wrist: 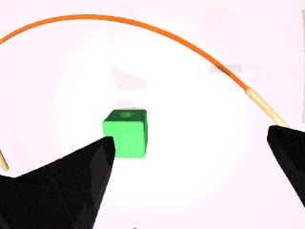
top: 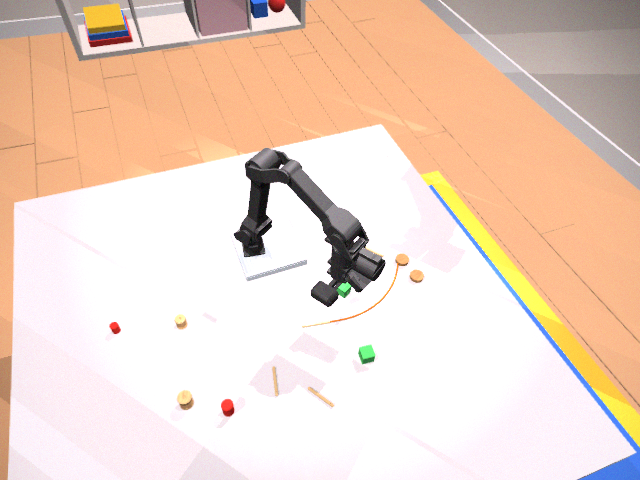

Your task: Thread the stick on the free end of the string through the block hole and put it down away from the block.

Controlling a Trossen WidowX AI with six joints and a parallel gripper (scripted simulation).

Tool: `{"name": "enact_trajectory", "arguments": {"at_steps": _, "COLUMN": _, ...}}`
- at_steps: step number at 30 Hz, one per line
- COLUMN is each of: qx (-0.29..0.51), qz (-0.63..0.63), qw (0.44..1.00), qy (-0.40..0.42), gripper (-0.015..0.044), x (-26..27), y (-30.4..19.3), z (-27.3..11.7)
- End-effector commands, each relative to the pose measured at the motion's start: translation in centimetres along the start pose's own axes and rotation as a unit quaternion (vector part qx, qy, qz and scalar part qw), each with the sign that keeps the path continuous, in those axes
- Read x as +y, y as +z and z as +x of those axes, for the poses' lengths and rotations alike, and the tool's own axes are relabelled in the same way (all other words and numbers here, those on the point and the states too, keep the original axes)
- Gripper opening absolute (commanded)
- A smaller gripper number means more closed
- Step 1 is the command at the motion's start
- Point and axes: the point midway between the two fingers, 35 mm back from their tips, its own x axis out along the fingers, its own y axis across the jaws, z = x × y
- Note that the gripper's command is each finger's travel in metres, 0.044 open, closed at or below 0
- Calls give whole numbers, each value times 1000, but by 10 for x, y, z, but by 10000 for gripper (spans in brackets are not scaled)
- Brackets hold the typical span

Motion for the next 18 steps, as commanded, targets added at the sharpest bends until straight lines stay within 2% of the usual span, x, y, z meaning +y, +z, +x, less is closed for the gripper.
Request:
{"name": "enact_trajectory", "arguments": {"at_steps": 1, "qx": 3, "qz": 407, "qw": 913, "qy": -4, "gripper": 440, "x": -23, "y": 5, "z": 1}}
{"name": "enact_trajectory", "arguments": {"at_steps": 4, "qx": 3, "qz": 547, "qw": 837, "qy": -4, "gripper": 440, "x": -32, "y": 6, "z": 1}}
{"name": "enact_trajectory", "arguments": {"at_steps": 8, "qx": 2, "qz": 673, "qw": 740, "qy": -5, "gripper": 440, "x": -41, "y": 7, "z": 1}}
{"name": "enact_trajectory", "arguments": {"at_steps": 18, "qx": -1, "qz": 901, "qw": 433, "qy": -6, "gripper": 440, "x": -61, "y": 7, "z": 1}}
